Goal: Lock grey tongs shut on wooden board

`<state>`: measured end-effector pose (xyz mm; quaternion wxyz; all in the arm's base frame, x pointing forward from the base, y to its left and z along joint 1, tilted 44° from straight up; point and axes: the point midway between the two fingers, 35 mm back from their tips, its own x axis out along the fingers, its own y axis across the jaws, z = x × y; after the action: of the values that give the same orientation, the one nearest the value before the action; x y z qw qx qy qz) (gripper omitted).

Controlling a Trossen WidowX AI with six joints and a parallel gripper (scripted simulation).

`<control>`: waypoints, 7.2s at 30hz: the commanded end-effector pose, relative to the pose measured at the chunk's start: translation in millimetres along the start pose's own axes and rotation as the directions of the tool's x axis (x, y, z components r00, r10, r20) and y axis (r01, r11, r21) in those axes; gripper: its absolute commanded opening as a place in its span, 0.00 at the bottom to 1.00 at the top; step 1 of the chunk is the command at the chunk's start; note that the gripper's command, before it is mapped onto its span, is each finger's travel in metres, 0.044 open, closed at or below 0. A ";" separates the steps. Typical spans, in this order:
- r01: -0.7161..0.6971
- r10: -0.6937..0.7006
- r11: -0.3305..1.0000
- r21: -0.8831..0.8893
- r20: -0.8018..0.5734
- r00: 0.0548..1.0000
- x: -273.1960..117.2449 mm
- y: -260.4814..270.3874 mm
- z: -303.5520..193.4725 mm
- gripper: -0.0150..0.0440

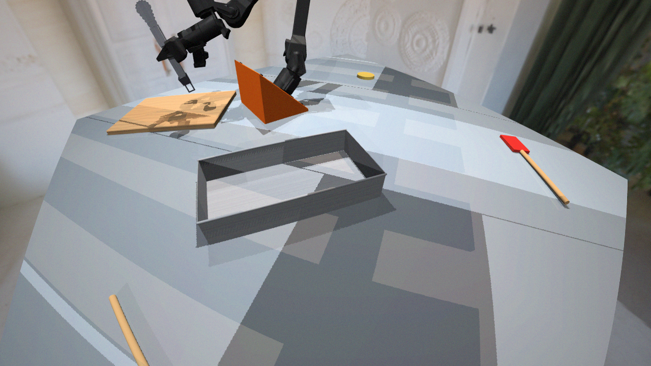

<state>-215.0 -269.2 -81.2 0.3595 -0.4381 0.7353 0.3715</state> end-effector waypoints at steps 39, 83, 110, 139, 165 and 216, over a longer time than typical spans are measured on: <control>0.043 -0.055 0.998 0.046 0.313 0.948 41.4 -1.5 -2.6 0.00; 0.022 -0.058 0.998 0.057 0.768 0.638 55.6 -2.6 5.7 0.00; -0.001 0.000 1.000 0.000 0.929 0.371 35.6 0.8 6.6 0.00; -0.002 0.001 1.000 -0.001 0.929 0.370 50.1 2.0 35.3 0.00; -0.003 0.002 1.000 -0.001 0.929 0.369 64.4 2.0 75.9 0.00; 0.062 -0.036 0.998 0.013 0.925 0.379 -96.6 -33.9 61.3 1.00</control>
<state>-155.6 -206.6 -55.2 0.7091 -0.1807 0.3997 0.5521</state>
